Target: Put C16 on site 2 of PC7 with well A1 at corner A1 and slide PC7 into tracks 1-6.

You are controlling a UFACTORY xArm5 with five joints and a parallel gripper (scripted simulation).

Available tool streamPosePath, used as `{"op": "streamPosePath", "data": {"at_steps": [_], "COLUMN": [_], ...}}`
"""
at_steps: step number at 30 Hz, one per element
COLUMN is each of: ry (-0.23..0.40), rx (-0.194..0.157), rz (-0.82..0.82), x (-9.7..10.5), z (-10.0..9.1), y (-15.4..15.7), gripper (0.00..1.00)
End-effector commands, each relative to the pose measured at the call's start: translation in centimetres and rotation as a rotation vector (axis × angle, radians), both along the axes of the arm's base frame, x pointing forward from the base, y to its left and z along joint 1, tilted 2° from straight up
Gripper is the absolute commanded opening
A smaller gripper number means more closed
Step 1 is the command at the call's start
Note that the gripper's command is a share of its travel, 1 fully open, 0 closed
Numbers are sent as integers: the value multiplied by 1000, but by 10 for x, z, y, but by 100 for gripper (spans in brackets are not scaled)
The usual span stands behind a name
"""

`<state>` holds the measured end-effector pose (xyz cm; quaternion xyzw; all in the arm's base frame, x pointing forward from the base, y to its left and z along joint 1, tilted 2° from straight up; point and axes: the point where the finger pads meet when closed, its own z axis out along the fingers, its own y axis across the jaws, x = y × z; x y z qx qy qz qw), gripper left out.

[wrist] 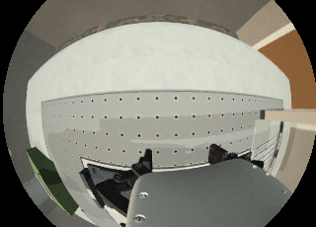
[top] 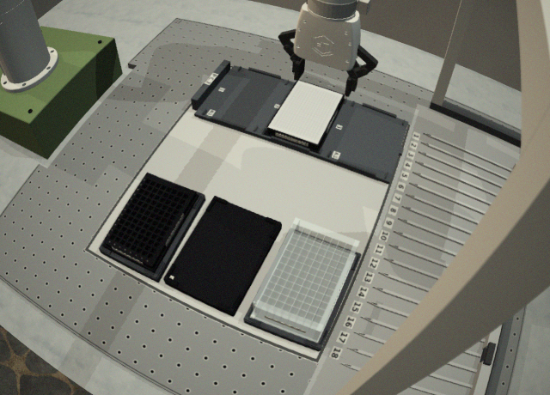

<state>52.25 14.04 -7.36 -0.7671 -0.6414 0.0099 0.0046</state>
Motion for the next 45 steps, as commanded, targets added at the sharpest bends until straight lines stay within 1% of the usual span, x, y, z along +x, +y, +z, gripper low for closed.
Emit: {"op": "streamPosePath", "data": {"at_steps": [1,29,45], "ry": [-4,-4,-4], "rx": [1,1,1], "rz": [0,0,0], "x": [1,-1,-1], "z": [2,2,2], "y": [-1,-13,-13], "gripper": [100,100,100]}}
